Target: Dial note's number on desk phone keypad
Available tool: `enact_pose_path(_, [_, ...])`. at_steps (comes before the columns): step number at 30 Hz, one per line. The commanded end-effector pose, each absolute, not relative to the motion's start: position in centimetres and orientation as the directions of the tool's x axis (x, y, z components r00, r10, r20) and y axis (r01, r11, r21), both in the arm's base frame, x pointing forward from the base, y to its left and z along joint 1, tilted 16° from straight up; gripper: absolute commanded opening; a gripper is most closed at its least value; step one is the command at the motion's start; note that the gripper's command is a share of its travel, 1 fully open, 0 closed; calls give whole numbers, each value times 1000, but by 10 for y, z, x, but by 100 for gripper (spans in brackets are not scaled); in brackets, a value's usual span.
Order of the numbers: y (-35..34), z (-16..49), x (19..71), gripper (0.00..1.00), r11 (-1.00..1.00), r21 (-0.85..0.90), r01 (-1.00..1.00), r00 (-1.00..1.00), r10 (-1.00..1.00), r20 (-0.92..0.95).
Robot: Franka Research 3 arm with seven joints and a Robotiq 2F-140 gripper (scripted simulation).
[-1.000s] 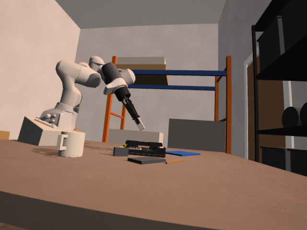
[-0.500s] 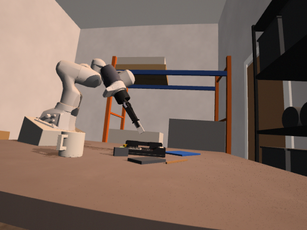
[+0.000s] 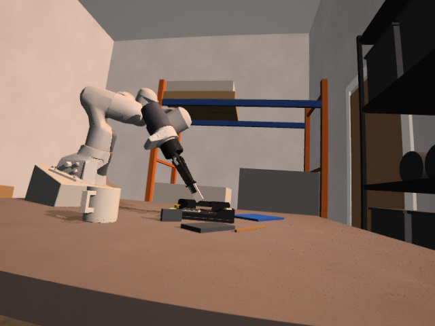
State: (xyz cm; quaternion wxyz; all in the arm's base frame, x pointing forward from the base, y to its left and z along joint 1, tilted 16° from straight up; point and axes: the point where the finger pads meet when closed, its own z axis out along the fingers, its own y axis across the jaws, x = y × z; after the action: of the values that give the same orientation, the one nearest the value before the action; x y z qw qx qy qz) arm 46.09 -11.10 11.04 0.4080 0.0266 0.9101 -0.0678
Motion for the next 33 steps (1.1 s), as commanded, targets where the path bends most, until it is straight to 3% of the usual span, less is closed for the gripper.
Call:
enact_pose_path(1, [-110, 104, 466, 0, 990, -118, 76, -657, -40, -753])
enact_pose_path(33, [-111, 90, 470, 0, 990, -118, 76, -657, -39, -753])
